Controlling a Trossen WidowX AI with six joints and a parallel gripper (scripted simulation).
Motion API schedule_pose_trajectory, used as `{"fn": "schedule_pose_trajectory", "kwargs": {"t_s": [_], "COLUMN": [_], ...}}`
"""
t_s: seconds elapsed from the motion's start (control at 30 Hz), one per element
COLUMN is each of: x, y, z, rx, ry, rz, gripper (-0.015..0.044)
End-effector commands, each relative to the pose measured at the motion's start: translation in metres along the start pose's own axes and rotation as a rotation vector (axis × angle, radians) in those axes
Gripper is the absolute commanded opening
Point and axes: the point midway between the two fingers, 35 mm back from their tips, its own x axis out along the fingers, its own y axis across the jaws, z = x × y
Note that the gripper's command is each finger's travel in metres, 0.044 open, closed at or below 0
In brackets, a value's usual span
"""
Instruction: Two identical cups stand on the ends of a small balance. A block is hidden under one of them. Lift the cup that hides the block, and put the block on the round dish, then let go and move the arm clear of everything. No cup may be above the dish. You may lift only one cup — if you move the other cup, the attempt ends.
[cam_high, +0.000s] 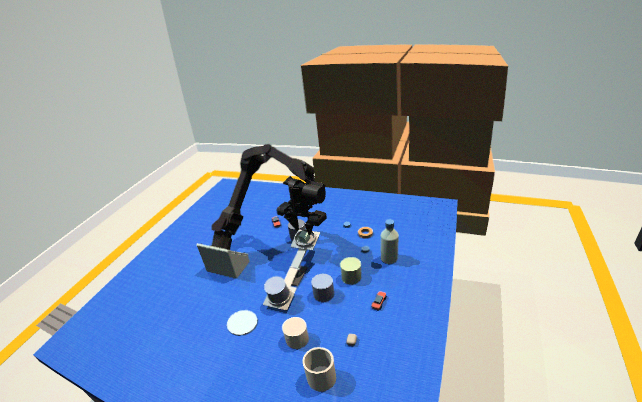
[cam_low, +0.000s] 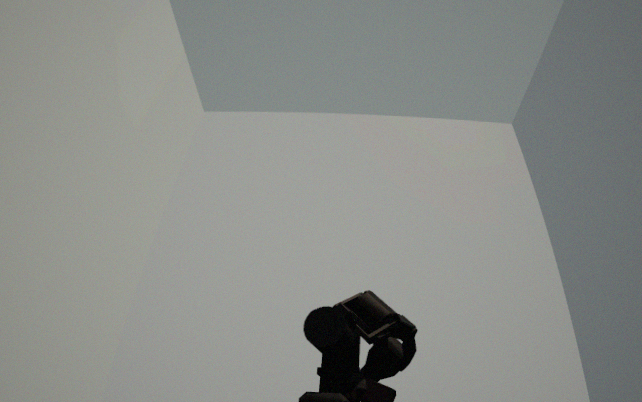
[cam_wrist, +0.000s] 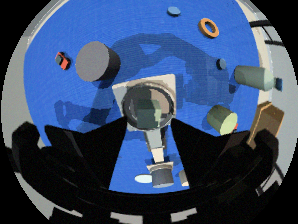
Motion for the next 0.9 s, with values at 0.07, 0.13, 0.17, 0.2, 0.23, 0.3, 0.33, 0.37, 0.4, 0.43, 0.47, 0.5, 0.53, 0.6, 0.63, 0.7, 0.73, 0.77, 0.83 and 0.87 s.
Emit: {"fn": "schedule_pose_trajectory", "kwargs": {"t_s": [0.07,0.13,0.17,0.2,0.23,0.3,0.33,0.37,0.4,0.43,0.47,0.5,0.53,0.6,0.63,0.7,0.73,0.77,0.83,0.87], "x": [0.009,0.012,0.014,0.015,0.017,0.02,0.022,0.023,0.025,0.026,0.028,0.028,0.029,0.029,0.029,0.029,0.029,0.029,0.029,0.029], "y": [0.0,0.0,0.0,0.0,0.0,0.001,0.001,0.001,0.001,0.001,0.001,0.001,0.001,0.001,0.001,0.001,0.001,0.001,0.001,0.001], "z": [0.0,0.0,0.0,0.0,0.0,0.0,0.0,0.0,0.0,0.0,0.0,0.001,0.001,0.001,0.001,0.001,0.001,0.001,0.001,0.001], "rx": [0.006,0.006,0.006,0.006,0.006,0.006,0.006,0.006,0.006,0.006,0.005,0.005,0.005,0.005,0.005,0.005,0.005,0.005,0.005,0.005], "ry": [-0.005,-0.005,-0.005,-0.006,-0.006,-0.006,-0.006,-0.006,-0.006,-0.007,-0.007,-0.007,-0.007,-0.007,-0.007,-0.007,-0.007,-0.007,-0.007,-0.007], "rz": [0.001,0.001,0.001,0.001,0.001,0.001,0.001,0.001,0.001,0.001,0.001,0.001,0.001,0.001,0.001,0.001,0.001,0.001,0.001,0.001], "gripper": [0.026,0.026,0.026,0.026,0.026,0.026,0.026,0.026,0.026,0.026,0.026,0.026,0.026,0.0208,0.0181,0.0148,0.0142,0.0135,0.0122,0.0115]}}
